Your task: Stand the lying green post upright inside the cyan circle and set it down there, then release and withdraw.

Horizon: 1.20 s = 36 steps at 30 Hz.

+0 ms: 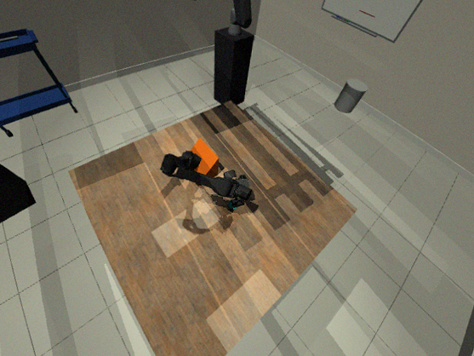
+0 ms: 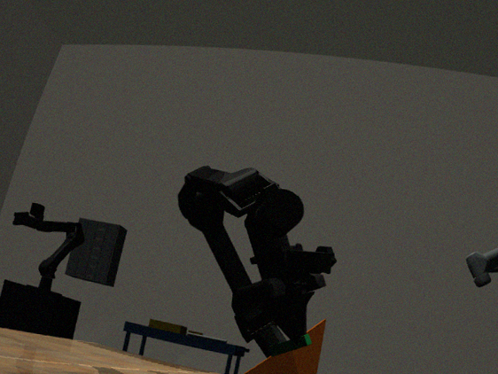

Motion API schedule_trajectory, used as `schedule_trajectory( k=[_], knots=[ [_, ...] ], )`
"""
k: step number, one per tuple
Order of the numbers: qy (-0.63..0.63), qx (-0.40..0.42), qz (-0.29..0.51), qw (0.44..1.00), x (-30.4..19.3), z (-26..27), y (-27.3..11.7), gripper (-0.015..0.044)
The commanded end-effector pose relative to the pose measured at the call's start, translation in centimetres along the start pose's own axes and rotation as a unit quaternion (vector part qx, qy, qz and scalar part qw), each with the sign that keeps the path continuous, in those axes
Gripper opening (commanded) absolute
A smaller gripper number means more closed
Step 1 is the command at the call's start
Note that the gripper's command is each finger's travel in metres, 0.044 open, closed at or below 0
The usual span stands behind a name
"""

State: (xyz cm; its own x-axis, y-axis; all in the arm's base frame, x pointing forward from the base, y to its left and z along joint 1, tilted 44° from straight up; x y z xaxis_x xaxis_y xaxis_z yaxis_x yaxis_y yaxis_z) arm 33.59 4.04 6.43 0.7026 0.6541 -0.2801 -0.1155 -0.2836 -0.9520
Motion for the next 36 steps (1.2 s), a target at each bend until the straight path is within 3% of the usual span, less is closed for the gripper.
schedule_trajectory(
  k=[1, 36],
  knots=[
    [-0.002, 0.008, -0.014, 1.0, -0.1, 0.0, 0.0, 0.0023],
    [-0.012, 0.063, -0.132, 0.989, -1.3, -0.6, 0.6, 0.0023]
  ],
)
Point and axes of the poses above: the point midway between the two fingers, 35 mm back from their tips, its own y axis out along the fingers, its own z axis across the jaws, x = y × z, the point moved 5 cm from there along -y, back along the fingers, and after that the axes turned 12 degrees about y, right-handed, at the moved point
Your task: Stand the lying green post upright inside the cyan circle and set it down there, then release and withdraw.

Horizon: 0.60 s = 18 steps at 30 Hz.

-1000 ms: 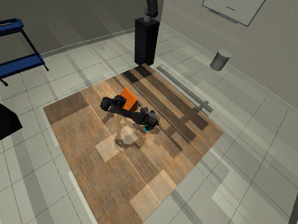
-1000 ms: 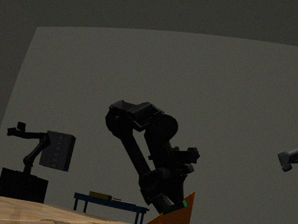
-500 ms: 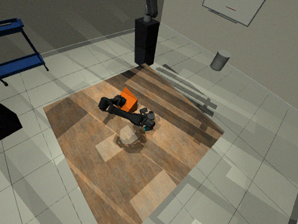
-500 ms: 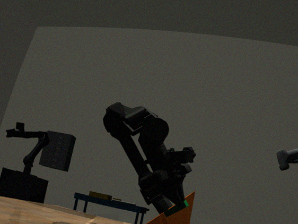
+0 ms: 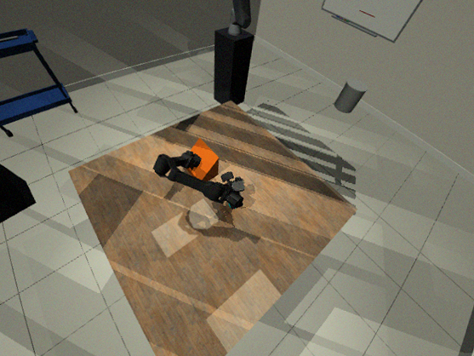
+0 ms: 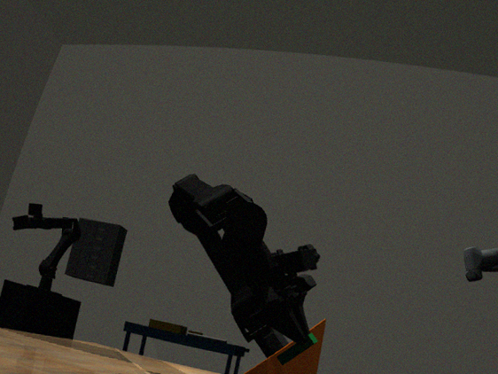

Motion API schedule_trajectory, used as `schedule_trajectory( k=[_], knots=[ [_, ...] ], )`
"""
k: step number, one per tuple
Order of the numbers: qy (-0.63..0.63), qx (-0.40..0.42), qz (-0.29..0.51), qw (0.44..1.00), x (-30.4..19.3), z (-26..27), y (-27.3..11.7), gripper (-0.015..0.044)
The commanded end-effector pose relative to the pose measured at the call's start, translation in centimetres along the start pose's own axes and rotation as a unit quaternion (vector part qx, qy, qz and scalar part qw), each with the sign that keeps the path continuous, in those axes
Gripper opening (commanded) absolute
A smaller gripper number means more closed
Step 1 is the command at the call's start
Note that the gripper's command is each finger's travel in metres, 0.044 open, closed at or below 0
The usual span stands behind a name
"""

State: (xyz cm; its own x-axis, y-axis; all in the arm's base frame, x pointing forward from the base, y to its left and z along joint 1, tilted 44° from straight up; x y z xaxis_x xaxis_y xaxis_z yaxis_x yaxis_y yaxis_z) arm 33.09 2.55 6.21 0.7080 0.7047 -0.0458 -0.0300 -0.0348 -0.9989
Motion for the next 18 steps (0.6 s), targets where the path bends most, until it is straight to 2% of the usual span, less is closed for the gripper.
schedule_trajectory(
  k=[1, 18],
  knots=[
    [-0.004, 0.004, -0.016, 1.0, -0.07, 0.01, -0.09, 0.0023],
    [-0.015, 0.02, -0.077, 0.997, -0.68, -0.28, -0.2, 0.0023]
  ],
)
Point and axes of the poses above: the point midway between the two fingers, 35 mm back from their tips, its own y axis out along the fingers, its own z axis across the jaws, x = y × z, the point moved 5 cm from there along -y, back along the fingers, and after that the axes turned 12 degrees about y, right-handed, at the moved point
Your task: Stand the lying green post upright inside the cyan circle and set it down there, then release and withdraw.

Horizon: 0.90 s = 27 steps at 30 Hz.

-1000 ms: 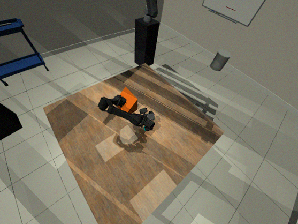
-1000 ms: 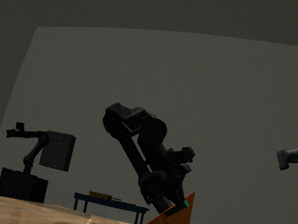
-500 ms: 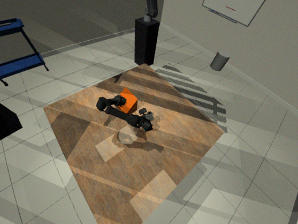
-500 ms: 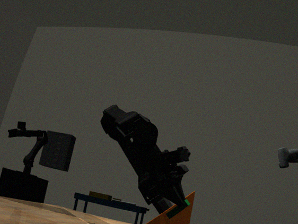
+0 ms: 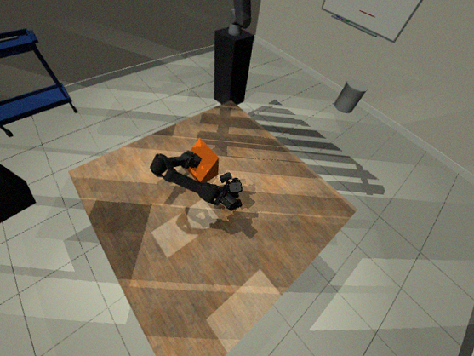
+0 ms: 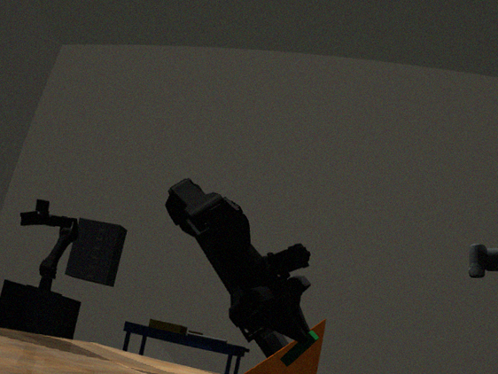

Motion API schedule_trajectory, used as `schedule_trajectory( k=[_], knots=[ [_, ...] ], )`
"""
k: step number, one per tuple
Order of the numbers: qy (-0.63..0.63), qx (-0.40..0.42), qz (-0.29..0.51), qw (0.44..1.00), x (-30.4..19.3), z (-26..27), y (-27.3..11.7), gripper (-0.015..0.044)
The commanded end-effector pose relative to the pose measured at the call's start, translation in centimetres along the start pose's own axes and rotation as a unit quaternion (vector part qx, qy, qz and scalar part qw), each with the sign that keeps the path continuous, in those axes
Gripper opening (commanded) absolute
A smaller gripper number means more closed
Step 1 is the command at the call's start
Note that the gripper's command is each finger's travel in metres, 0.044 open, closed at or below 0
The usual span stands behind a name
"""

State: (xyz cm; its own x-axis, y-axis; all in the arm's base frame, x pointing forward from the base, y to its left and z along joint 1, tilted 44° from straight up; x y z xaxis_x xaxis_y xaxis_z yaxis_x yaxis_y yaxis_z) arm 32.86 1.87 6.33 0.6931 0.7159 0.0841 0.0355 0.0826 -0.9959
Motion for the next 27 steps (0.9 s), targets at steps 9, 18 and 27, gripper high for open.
schedule_trajectory(
  k=[9, 18, 27],
  knots=[
    [-0.012, 0.007, -0.045, 0.999, -0.33, -0.1, -0.27, 0.0023],
    [-0.02, 0.01, -0.079, 0.997, -0.65, -0.22, -0.46, 0.0023],
    [-0.029, 0.012, -0.112, 0.993, -0.97, -0.33, -0.69, 0.0023]
  ],
)
Point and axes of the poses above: the point midway between the two fingers, 35 mm back from their tips, its own y axis out along the fingers, its own z axis across the jaws, x = y × z, the point moved 5 cm from there along -y, back along the fingers, and after that the axes turned 12 degrees about y, right-handed, at the moved point
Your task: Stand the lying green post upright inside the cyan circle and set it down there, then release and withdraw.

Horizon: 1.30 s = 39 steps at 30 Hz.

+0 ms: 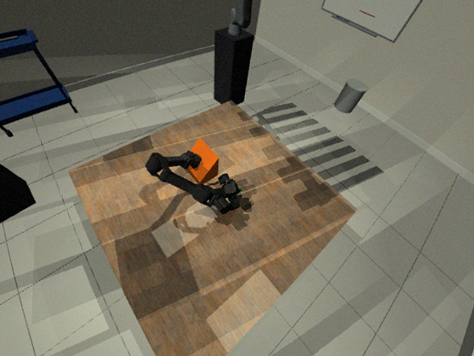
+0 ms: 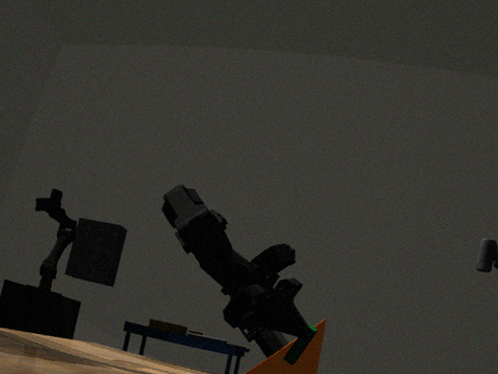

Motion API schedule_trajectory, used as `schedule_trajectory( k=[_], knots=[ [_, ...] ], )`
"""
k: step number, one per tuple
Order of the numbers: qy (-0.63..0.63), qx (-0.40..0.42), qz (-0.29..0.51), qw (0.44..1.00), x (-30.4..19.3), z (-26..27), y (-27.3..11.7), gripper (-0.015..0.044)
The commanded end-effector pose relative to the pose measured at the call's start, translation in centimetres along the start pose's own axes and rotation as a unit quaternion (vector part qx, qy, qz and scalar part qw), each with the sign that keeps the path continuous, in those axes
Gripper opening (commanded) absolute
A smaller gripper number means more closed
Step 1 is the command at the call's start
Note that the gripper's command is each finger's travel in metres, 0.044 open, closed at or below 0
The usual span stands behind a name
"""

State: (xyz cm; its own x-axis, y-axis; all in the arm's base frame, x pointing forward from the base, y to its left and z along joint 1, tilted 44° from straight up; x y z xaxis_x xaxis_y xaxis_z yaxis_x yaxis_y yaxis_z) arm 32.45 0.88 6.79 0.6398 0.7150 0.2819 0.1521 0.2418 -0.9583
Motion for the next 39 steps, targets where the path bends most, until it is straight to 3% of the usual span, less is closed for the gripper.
schedule_trajectory(
  k=[1, 39],
  knots=[
    [-0.007, 0.0, -0.016, 1.0, 0.0, 0.0, -0.2, 0.0023],
    [-0.06, -0.015, -0.154, 0.986, -1.2, -0.1, -1.8, 0.0023]
  ],
)
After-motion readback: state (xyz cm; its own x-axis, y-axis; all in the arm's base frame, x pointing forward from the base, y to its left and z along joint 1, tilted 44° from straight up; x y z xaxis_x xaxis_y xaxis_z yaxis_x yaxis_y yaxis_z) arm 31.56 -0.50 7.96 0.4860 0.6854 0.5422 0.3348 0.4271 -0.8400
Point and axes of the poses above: the point midway between the two fingers, 35 mm back from their tips, its own y axis out along the fingers, its own z axis across the jaws, x = y × z, the point moved 5 cm from there along -y, back along the fingers, and after that the axes turned 12 degrees about y, right-handed, at the moved point
